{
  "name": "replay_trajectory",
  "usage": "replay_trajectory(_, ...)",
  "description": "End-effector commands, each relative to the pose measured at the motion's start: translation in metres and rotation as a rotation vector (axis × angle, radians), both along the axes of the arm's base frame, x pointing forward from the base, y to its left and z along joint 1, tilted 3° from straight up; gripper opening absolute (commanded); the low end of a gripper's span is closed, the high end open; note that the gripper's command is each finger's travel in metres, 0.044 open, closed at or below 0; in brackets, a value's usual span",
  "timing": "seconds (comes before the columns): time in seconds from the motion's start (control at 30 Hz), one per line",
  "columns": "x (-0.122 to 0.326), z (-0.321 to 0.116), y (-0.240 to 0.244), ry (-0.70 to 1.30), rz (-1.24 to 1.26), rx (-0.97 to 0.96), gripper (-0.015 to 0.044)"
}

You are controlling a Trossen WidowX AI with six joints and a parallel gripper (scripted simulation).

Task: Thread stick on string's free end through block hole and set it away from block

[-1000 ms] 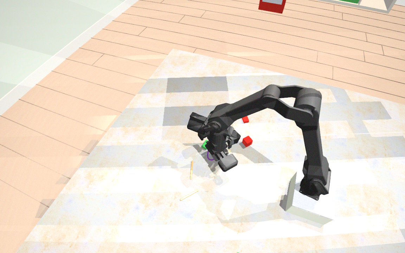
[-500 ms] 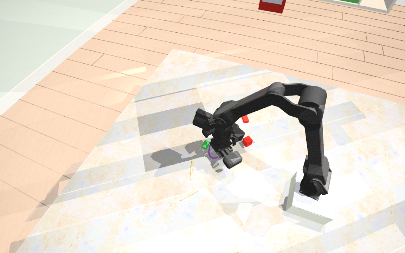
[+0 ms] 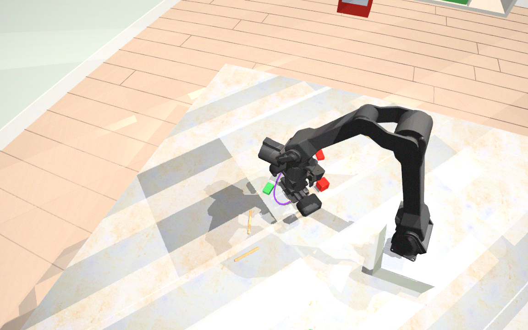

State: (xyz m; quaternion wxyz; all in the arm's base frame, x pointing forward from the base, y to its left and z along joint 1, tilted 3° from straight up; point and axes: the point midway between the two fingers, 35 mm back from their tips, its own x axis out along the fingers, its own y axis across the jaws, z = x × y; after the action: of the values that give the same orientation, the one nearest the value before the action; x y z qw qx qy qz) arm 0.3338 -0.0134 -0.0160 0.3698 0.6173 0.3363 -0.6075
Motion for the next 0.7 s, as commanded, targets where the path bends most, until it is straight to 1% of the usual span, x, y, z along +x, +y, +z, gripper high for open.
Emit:
replay_trajectory(0.0,-0.004,0.001,-0.004,-0.002,0.002,0.004,0.0000)
replay_trajectory(0.67,-0.020,0.001,-0.024,-0.003,0.002,0.005,0.0000)
